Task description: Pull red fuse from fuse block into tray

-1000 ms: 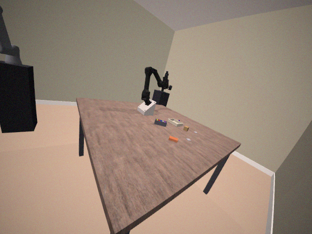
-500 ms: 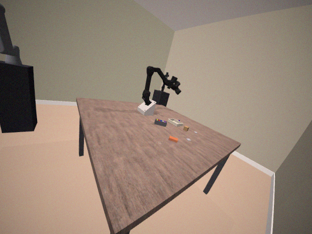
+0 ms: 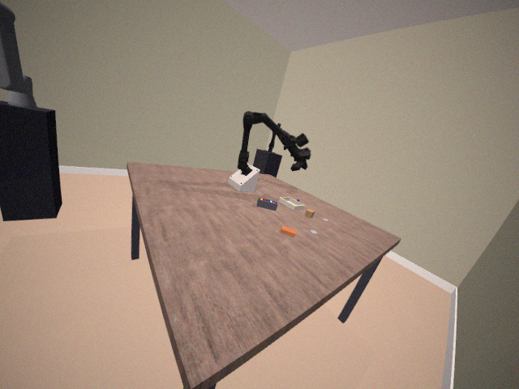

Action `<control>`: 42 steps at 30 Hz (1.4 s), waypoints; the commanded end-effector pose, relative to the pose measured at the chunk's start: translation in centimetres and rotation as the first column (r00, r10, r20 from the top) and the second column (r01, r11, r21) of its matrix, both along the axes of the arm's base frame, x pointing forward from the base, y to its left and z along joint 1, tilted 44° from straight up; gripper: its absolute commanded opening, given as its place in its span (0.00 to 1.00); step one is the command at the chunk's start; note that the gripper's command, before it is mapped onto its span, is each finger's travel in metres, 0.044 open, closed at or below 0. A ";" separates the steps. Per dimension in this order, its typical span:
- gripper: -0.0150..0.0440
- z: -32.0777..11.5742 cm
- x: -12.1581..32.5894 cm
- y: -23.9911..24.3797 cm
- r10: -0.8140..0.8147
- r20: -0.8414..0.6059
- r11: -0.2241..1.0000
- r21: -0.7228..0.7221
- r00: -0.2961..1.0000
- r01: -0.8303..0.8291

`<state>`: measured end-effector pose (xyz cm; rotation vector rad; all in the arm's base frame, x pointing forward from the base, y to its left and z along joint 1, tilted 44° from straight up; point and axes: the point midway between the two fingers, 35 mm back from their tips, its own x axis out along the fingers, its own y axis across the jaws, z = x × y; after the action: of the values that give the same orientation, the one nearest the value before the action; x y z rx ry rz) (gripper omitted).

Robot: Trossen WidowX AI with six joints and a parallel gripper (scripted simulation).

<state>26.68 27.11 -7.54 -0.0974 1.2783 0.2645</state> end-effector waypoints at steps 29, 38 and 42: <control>0.37 10.2 3.1 -33.5 -0.784 0.352 0.280 -0.535 0.511 0.797; 0.37 9.7 3.0 -34.1 -0.784 0.352 0.280 -0.535 0.511 0.797; 0.37 9.4 3.0 -34.4 -0.784 0.352 0.280 -0.535 0.512 0.797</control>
<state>29.95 -6.89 2.18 -0.0204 1.1866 -1.1083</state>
